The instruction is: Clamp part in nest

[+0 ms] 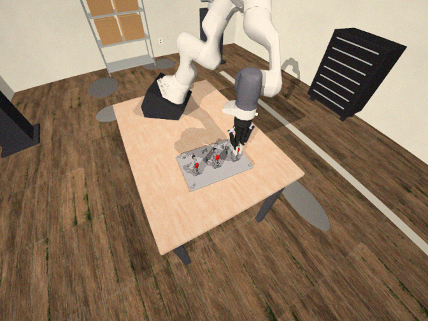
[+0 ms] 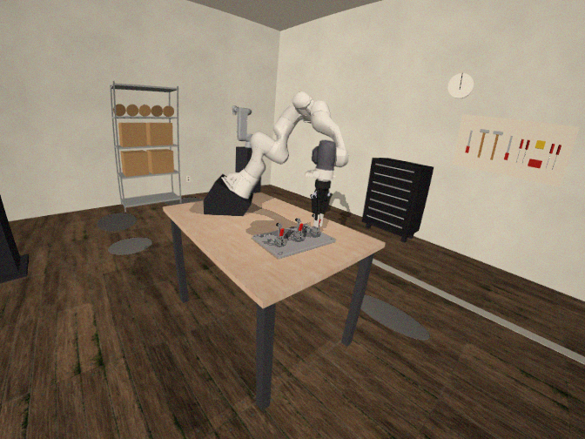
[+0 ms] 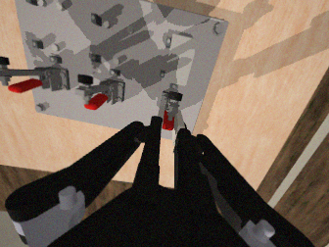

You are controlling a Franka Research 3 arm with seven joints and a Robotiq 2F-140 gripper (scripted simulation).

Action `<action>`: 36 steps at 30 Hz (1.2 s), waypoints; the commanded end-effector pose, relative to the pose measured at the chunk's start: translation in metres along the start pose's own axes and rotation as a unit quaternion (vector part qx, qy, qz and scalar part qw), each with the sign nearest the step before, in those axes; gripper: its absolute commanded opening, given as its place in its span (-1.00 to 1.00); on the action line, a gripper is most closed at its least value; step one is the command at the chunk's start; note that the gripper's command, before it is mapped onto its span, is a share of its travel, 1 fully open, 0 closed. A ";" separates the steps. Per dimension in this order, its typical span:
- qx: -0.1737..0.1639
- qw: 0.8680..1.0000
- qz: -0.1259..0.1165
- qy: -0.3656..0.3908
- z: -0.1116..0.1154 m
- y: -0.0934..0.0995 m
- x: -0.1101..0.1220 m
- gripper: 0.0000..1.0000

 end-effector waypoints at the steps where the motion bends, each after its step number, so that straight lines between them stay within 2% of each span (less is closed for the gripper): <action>1: 0.000 1.000 0.001 0.002 0.000 -0.002 0.001 -1.00; 36: 0.000 1.000 0.001 0.002 0.008 -0.002 0.000 -1.00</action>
Point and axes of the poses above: the point where the finger pads meet when closed, its own y axis back along the fingers, its own x axis across the jaws, z = x × y, the point moved 4 cm from there along y, back along the fingers, and after that the axes turned 13 degrees about y, right-handed, at the moved point
